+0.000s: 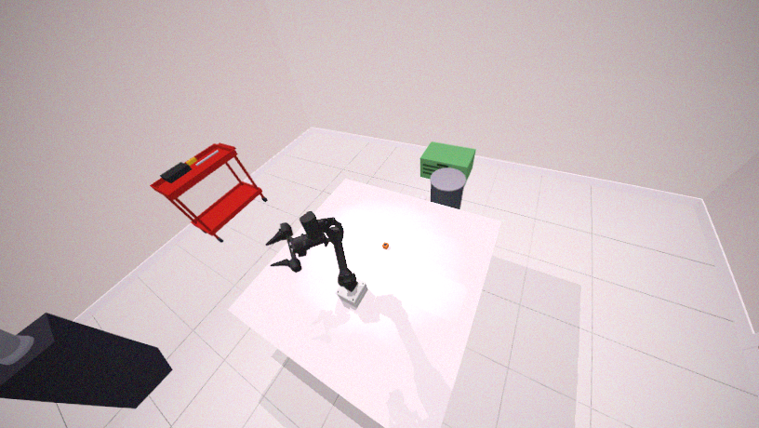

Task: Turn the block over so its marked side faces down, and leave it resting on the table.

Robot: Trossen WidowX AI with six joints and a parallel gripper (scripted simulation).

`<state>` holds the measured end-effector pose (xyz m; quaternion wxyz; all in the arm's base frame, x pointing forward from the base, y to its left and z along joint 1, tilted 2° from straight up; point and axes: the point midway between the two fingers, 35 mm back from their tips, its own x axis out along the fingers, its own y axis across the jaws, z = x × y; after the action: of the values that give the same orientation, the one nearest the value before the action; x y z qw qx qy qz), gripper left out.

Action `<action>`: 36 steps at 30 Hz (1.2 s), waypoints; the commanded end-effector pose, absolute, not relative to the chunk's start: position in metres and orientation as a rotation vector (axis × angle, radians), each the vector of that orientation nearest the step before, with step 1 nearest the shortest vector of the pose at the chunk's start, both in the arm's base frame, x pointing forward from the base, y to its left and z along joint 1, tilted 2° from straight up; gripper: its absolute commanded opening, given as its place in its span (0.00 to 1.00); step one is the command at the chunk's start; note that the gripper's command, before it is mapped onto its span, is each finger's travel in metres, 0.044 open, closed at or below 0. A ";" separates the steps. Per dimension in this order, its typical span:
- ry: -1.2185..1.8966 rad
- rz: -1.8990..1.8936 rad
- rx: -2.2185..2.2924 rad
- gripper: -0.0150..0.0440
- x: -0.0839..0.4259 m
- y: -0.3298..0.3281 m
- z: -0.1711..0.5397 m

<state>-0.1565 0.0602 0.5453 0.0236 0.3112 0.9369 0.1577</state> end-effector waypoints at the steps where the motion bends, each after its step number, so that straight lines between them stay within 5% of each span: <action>1: 2.900 0.502 0.950 0.98 -0.158 0.058 0.545; 11: 2.806 1.262 0.195 1.00 -0.209 -0.071 0.519; 19: 2.636 1.767 -0.382 1.00 -0.203 -0.177 0.487; 36: 1.631 2.986 -1.504 1.00 -0.048 -0.350 0.385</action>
<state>-0.0832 -0.3339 0.4026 -0.2288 -0.3600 0.5024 0.7521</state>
